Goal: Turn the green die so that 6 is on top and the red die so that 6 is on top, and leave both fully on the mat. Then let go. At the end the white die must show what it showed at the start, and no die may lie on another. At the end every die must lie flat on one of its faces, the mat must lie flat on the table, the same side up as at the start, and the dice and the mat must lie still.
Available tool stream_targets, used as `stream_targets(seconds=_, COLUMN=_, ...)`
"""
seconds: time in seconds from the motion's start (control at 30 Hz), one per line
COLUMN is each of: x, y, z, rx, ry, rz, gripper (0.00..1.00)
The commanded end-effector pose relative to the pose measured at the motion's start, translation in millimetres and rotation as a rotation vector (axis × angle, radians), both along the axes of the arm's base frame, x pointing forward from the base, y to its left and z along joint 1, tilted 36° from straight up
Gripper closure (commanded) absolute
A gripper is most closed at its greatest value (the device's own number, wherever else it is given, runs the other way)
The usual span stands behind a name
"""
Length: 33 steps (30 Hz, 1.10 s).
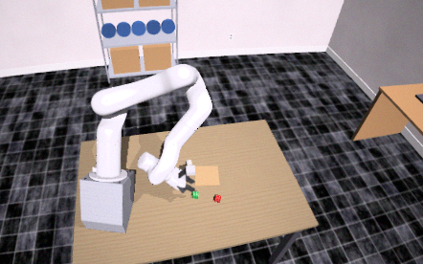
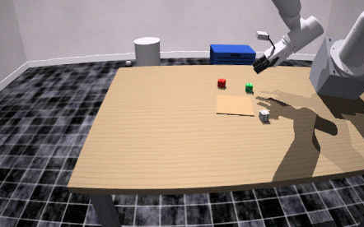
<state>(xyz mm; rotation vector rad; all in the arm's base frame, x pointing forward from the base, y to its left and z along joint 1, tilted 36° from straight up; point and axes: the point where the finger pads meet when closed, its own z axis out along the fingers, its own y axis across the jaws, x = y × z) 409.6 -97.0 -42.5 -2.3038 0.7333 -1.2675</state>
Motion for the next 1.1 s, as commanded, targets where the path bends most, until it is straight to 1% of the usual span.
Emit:
stream_targets(seconds=0.0, x=8, y=-4, z=3, rx=0.054, ry=0.128, rz=0.104, gripper=0.53)
stream_targets(seconds=0.03, x=8, y=-4, z=3, rx=0.055, ry=0.131, rz=0.106, gripper=0.53)
stream_targets(seconds=0.07, x=10, y=-5, z=4, rx=0.067, ry=0.161, rz=0.13, gripper=0.53)
stream_targets(seconds=0.1, x=11, y=-5, z=4, rx=0.07, ry=0.172, rz=0.138, gripper=0.53)
stream_targets(seconds=0.17, x=11, y=-5, z=4, rx=0.07, ry=0.172, rz=0.138, gripper=0.53)
stream_targets(seconds=0.23, x=14, y=-8, z=7, rx=0.093, ry=0.242, rz=0.191, gripper=0.53)
stream_targets(seconds=0.3, x=15, y=-9, z=7, rx=0.1, ry=0.261, rz=0.206, gripper=0.53)
stream_targets(seconds=0.37, x=17, y=-11, z=9, rx=0.111, ry=0.307, rz=0.238, gripper=0.53)
stream_targets(seconds=0.4, x=17, y=-11, z=9, rx=0.112, ry=0.311, rz=0.241, gripper=0.53)
stream_targets(seconds=0.43, x=19, y=-12, z=10, rx=0.125, ry=0.34, rz=0.265, gripper=0.53)
stream_targets(seconds=0.57, x=21, y=-14, z=12, rx=0.143, ry=0.396, rz=0.307, gripper=0.53)
stream_targets(seconds=0.6, x=23, y=-16, z=13, rx=0.15, ry=0.427, rz=0.329, gripper=0.53)
stream_targets(seconds=0.67, x=24, y=-16, z=14, rx=0.163, ry=0.459, rz=0.354, gripper=0.53)
stream_targets(seconds=0.77, x=25, y=-16, z=14, rx=0.165, ry=0.464, rz=0.359, gripper=0.53)
stream_targets(seconds=0.87, x=28, y=-20, z=16, rx=0.183, ry=0.543, rz=0.413, gripper=0.53)
stream_targets(seconds=1.07, x=31, y=-22, z=18, rx=0.207, ry=0.615, rz=0.468, gripper=0.53)
